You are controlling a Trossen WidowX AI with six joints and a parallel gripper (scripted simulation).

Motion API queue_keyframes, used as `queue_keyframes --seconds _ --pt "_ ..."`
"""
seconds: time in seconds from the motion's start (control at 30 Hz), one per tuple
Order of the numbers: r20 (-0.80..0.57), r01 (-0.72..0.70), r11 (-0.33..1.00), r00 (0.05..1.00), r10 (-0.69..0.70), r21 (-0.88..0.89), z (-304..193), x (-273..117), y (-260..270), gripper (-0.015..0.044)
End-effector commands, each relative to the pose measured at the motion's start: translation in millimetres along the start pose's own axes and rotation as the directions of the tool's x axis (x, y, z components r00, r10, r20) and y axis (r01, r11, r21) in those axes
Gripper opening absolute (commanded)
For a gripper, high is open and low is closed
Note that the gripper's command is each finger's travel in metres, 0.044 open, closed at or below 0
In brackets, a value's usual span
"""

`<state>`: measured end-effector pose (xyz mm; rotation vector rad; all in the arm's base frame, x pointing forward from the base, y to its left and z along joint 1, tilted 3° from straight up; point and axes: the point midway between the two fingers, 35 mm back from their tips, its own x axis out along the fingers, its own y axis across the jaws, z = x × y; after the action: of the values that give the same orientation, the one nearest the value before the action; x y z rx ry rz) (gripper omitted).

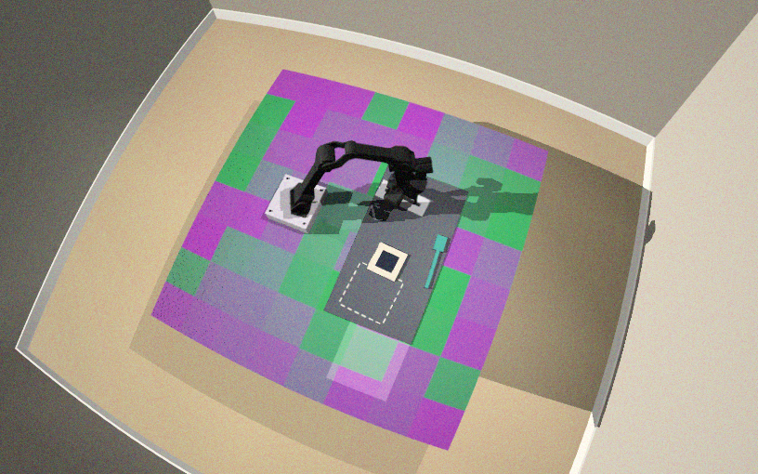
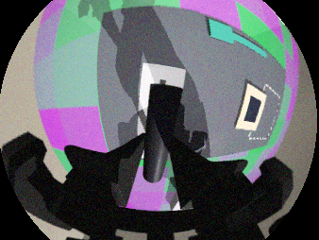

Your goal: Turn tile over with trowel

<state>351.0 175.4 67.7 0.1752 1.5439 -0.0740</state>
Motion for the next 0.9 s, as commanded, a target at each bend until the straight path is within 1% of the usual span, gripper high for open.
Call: queue_keyframes --seconds 0.0,0.3,0.57,0.87 --pt "0.002 0.000 1.000 1.000 0.000 -0.003 0.3 0.1 0.0 0.0130" --pt "0.002 0.000 1.000 1.000 0.000 0.017 0.3 0.1 0.0 0.0130" --pt "0.002 0.000 0.970 1.000 0.000 0.243 0.3 0.2 0.0 0.0130" --pt "0.002 0.000 0.873 1.000 0.000 0.488 0.3 0.2 0.0 0.0130"
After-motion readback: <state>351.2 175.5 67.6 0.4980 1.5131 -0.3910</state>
